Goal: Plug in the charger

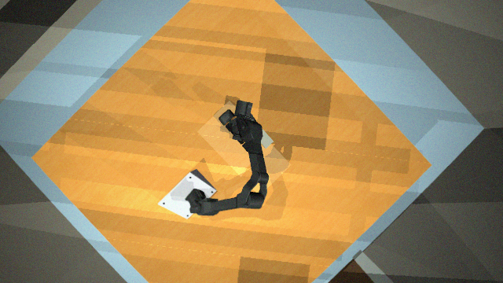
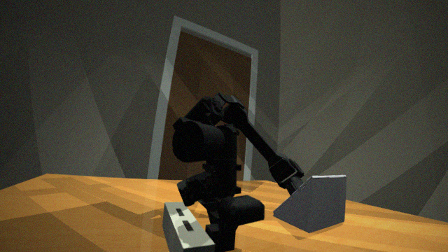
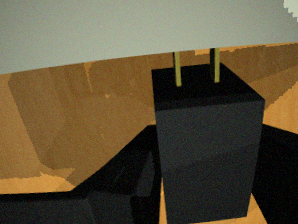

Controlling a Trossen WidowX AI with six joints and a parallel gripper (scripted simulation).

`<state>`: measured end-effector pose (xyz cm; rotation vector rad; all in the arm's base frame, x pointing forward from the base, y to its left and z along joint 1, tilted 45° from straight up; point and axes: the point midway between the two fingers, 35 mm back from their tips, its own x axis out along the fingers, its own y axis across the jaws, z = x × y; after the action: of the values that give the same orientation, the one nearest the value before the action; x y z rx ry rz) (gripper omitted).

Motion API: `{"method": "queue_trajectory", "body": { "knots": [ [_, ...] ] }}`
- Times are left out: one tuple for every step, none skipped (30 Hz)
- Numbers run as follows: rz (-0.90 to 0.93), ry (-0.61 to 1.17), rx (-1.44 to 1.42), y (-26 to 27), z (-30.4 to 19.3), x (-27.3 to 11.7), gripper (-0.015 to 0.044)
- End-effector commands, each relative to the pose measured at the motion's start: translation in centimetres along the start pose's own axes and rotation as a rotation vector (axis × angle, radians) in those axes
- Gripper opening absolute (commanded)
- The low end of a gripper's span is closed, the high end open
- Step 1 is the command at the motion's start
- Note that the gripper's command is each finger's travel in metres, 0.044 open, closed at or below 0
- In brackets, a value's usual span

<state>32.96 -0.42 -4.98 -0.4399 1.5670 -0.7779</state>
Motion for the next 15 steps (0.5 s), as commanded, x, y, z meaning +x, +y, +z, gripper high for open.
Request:
{"method": "queue_trajectory", "body": {
  "knots": [
    [-0.003,-0.007,-0.003,-0.06,0.28,-0.14,0.0],
    [-0.003,-0.007,-0.003,-0.06,0.29,-0.14,0.0],
    [-0.003,-0.007,-0.003,-0.06,0.3,-0.14,0.0],
    [-0.003,-0.007,-0.003,-0.06,0.31,-0.15,0.0],
    [-0.003,-0.007,-0.003,-0.06,0.32,-0.15,0.0],
    [-0.003,-0.007,-0.003,-0.06,0.33,-0.15,0.0],
    [-0.003,-0.007,-0.003,-0.06,0.34,-0.15,0.0],
    [-0.003,-0.007,-0.003,-0.06,0.36,-0.15,0.0],
    [-0.003,-0.007,-0.003,-0.06,0.37,-0.15,0.0],
    [-0.003,-0.007,-0.003,-0.06,0.38,-0.15,0.0],
    [-0.003,-0.007,-0.003,-0.06,0.39,-0.15,0.0],
    [-0.003,-0.007,-0.003,-0.06,0.4,-0.15,0.0],
    [-0.003,-0.007,-0.003,-0.06,0.41,-0.16,0.0],
    [-0.003,-0.007,-0.003,-0.06,0.42,-0.16,0.0],
    [-0.003,-0.007,-0.003,-0.06,0.43,-0.16,0.0]
  ]
}}
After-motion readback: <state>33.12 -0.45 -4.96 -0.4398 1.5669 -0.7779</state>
